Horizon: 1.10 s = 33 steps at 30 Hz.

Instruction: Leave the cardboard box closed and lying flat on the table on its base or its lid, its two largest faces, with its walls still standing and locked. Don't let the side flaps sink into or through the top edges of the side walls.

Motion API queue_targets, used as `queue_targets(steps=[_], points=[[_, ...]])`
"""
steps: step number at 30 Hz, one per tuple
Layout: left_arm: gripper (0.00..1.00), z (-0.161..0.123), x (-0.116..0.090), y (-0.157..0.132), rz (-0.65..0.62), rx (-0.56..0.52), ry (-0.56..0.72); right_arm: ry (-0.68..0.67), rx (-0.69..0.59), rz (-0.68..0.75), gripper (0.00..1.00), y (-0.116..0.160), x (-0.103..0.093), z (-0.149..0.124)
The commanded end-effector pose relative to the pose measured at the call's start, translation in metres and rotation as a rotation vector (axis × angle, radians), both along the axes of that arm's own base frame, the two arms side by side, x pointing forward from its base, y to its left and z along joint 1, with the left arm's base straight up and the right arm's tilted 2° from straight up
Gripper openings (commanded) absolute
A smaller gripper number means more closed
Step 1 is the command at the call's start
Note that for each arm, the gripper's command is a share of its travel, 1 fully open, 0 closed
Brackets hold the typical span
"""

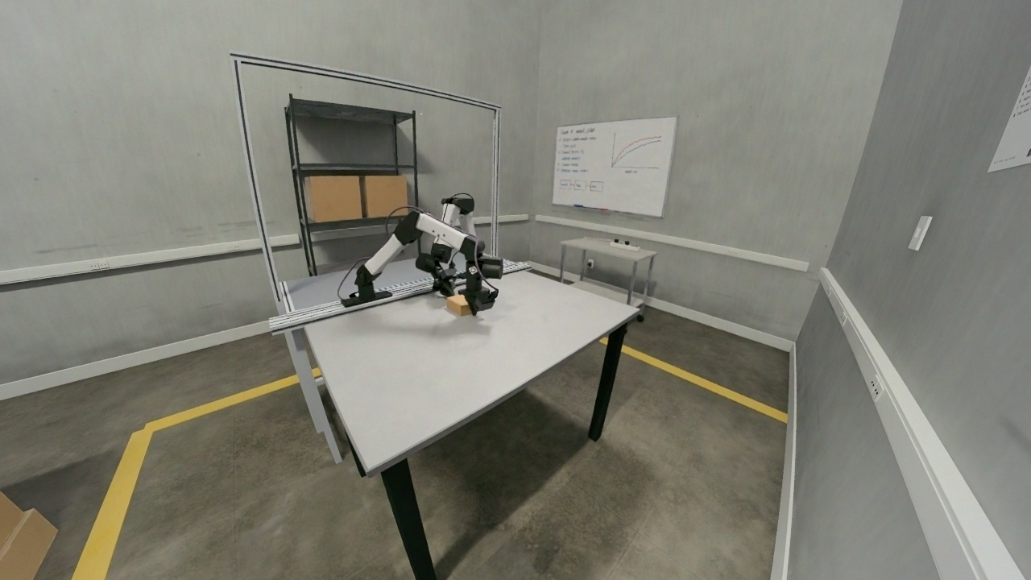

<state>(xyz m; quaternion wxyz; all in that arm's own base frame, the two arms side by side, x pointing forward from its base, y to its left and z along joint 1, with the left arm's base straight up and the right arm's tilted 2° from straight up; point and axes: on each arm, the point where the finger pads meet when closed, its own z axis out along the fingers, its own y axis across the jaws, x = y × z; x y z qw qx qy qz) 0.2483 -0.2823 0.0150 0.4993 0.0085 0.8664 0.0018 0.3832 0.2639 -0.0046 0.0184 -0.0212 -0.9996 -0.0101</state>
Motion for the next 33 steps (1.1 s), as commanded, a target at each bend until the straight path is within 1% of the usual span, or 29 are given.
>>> queue_targets(steps=[1,2,3,14,15,16,20,21,22,26,27,29,30,33], points=[[0.01,0.006,0.0,-0.002,0.005,-0.018,-0.009,-0.016,0.01,-0.005,0.01,-0.001,0.005,0.007],[0.01,0.017,0.0,-0.008,0.004,-0.046,-0.024,-0.016,0.01,-0.005,0.01,-0.001,0.005,0.007],[0.01,0.006,0.0,-0.002,0.005,-0.018,-0.009,-0.016,0.01,-0.005,0.01,-0.001,0.005,0.007],[0.01,0.006,0.0,-0.002,0.005,-0.018,-0.009,-0.016,0.01,-0.005,0.01,-0.001,0.005,0.007],[0.01,0.019,0.0,-0.009,0.004,-0.049,-0.025,-0.016,0.01,-0.005,0.01,-0.001,0.005,0.007],[0.01,0.006,0.0,-0.002,0.005,-0.018,-0.009,-0.016,0.01,-0.005,0.01,-0.001,0.005,0.007],[0.01,0.007,0.0,-0.002,0.005,-0.018,-0.009,-0.016,0.01,-0.005,0.01,-0.001,0.005,0.007],[0.01,0.02,0.0,-0.009,0.004,-0.05,-0.025,-0.016,0.01,-0.005,0.01,-0.001,0.005,0.007],[0.01,0.007,0.0,-0.002,0.005,-0.018,-0.009,-0.016,0.01,-0.005,0.01,-0.001,0.005,0.007],[0.01,0.007,0.0,-0.002,0.005,-0.018,-0.009,-0.016,0.01,-0.005,0.01,-0.001,0.005,0.007],[0.01,0.02,0.0,-0.009,0.007,-0.052,-0.026,-0.016,0.01,-0.005,0.01,-0.001,0.005,0.007],[0.01,0.02,0.0,-0.009,0.007,-0.052,-0.026,-0.016,0.01,-0.005,0.01,-0.001,0.005,0.007],[0.01,0.007,0.0,-0.002,0.005,-0.018,-0.009,-0.016,0.01,-0.005,0.01,-0.001,0.005,0.007],[0.01,0.007,0.0,-0.002,0.005,-0.018,-0.009,-0.016,0.01,-0.005,0.01,-0.001,0.005,0.007]])
